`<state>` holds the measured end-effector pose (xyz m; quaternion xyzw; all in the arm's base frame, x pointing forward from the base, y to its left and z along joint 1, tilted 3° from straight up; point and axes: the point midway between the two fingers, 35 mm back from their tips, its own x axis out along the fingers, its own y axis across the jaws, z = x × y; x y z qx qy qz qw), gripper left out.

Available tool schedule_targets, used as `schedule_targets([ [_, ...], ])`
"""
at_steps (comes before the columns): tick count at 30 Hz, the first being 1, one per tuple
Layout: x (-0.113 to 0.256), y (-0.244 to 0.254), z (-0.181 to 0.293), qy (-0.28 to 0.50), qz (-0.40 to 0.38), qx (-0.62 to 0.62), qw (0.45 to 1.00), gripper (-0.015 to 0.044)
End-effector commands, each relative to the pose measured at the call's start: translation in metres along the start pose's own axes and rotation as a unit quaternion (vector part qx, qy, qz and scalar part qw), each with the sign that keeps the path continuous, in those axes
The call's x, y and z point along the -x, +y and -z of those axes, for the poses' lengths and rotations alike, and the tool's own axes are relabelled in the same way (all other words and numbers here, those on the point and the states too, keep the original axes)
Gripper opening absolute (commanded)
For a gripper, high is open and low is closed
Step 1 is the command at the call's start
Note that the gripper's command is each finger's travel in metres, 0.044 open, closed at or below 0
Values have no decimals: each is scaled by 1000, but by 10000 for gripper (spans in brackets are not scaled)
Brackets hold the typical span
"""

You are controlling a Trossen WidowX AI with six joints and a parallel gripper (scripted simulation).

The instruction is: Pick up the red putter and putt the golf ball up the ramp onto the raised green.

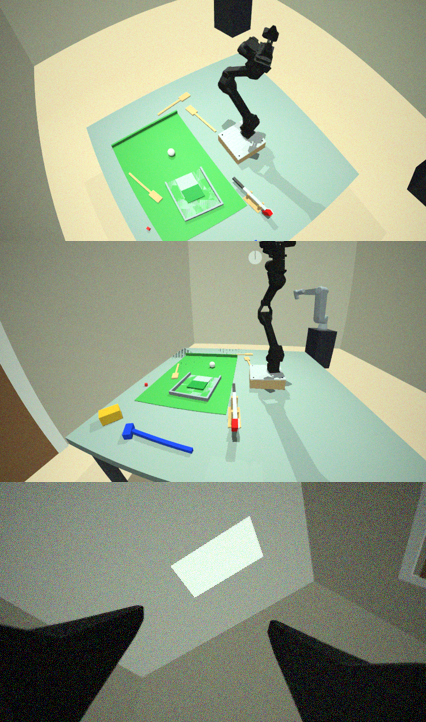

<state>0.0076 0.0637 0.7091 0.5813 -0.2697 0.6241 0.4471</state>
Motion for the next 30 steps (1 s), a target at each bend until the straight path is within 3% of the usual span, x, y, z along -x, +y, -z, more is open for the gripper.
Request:
schedule_targets([
  [1, 3, -32, 56, 81, 33, 98, 991, 440],
  [7, 24, -97, 131, 213, 80, 235, 945, 440],
  [15, 79, -200, 194, 379, 135, 369, 838, 440],
  [22, 148, -287, 214, 511, 177, 434, 721, 440],
  [30, 255, -372, 204, 664, 216, 448, 559, 440],
])
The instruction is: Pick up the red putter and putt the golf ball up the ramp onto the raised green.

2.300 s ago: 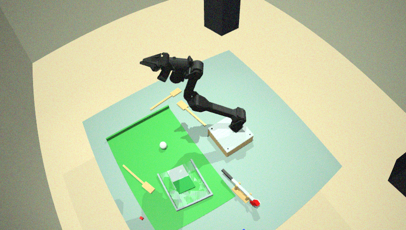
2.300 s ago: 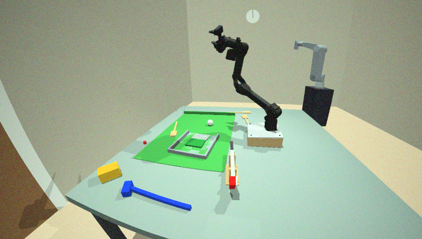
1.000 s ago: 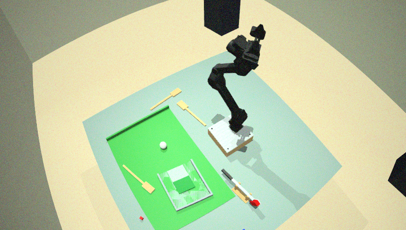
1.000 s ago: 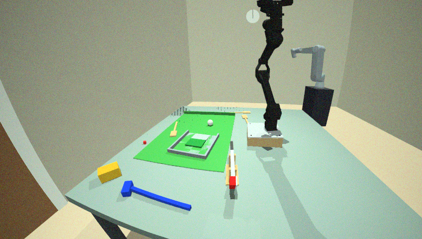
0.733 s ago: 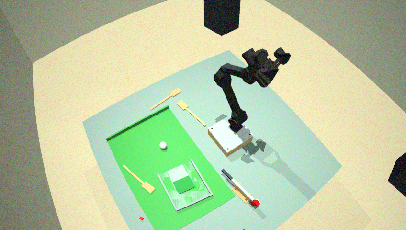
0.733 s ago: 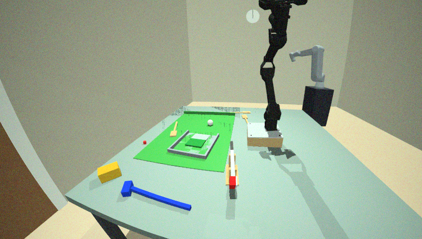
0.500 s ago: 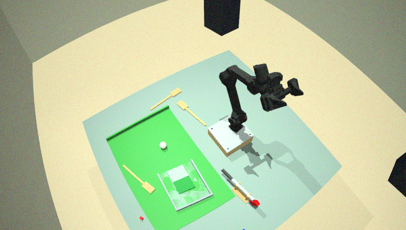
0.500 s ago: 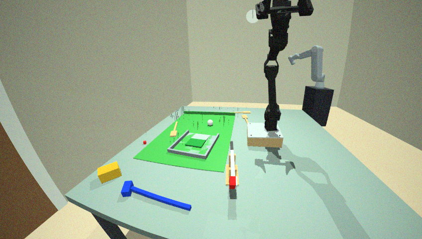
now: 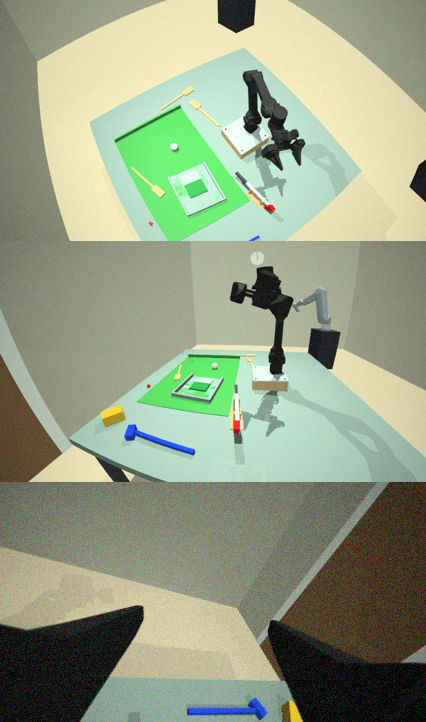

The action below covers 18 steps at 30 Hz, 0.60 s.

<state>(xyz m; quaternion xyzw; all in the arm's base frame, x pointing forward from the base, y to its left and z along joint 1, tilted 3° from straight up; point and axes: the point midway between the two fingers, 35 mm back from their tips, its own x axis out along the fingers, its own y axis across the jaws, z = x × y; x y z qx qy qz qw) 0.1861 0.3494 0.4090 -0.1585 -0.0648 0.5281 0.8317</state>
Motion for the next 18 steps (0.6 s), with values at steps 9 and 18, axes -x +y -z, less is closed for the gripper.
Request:
schedule_targets([
  [9, 3, -28, 206, 310, -70, 76, 945, 440],
  [18, 77, -26, 332, 490, -192, 41, 850, 440],
])
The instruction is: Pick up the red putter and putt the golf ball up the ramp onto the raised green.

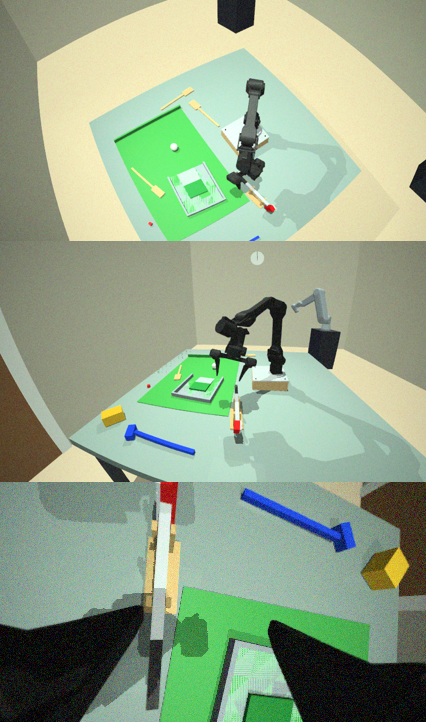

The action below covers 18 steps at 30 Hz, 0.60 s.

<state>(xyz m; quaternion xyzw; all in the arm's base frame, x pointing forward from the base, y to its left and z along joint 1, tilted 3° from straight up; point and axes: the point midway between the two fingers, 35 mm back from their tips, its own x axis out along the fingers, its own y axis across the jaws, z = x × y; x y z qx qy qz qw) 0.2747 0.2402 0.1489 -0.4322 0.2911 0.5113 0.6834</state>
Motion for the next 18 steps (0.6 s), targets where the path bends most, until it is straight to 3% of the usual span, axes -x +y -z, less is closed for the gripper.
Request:
schedule_targets([
  [1, -17, 21, 62, 75, -88, -5, 993, 440],
  [11, -16, 39, 84, 96, -120, -9, 988, 440],
  [18, -37, 43, 94, 96, -120, -9, 988, 440],
])
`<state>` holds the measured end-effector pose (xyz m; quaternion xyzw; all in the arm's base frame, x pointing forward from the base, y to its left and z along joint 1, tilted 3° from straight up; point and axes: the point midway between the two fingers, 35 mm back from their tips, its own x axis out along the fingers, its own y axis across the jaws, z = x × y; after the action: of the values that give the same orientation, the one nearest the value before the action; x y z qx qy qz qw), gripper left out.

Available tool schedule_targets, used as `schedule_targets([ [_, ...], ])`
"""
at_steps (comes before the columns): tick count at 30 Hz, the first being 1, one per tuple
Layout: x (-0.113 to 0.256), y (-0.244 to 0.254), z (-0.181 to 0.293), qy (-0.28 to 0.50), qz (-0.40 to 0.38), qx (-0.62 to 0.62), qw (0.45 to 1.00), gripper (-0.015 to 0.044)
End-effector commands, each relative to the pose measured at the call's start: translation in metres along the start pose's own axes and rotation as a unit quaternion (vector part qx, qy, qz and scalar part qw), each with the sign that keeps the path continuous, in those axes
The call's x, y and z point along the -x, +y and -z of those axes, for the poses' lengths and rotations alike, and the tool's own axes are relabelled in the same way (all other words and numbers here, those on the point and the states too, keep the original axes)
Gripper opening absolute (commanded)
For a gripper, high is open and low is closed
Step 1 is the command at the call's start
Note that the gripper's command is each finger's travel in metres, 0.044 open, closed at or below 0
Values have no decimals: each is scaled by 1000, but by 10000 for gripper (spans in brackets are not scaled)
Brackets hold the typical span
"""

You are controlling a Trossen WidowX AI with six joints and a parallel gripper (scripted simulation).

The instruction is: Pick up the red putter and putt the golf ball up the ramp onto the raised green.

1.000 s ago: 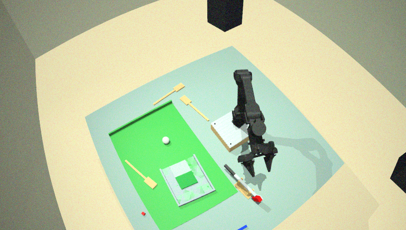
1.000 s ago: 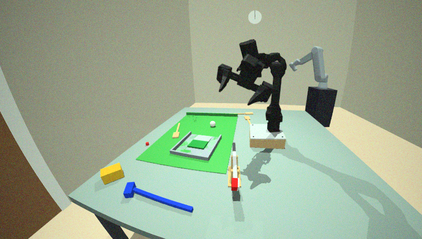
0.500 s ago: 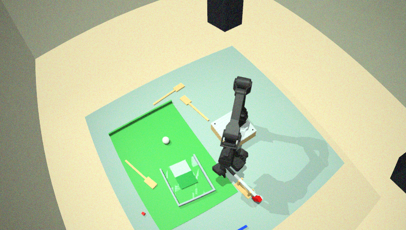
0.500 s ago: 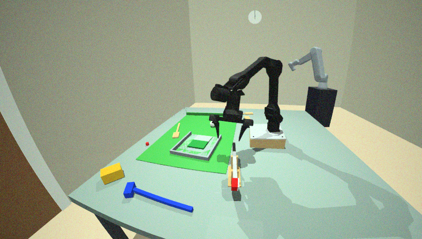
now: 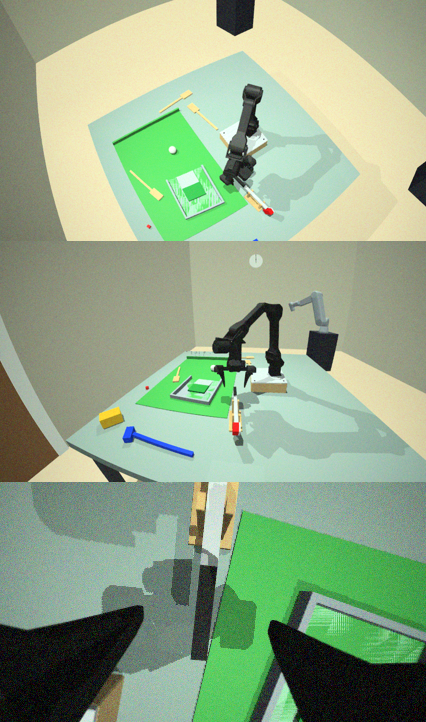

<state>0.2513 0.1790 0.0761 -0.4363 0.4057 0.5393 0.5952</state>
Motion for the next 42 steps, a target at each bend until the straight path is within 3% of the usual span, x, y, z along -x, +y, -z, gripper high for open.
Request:
schedule_targets([
  [1, -12, 3, 5, 2, -7, 1, 1000, 440],
  [34, -58, 3, 18, 3, -8, 1, 1000, 440],
  [42, -54, 2, 16, 3, -5, -1, 1000, 230],
])
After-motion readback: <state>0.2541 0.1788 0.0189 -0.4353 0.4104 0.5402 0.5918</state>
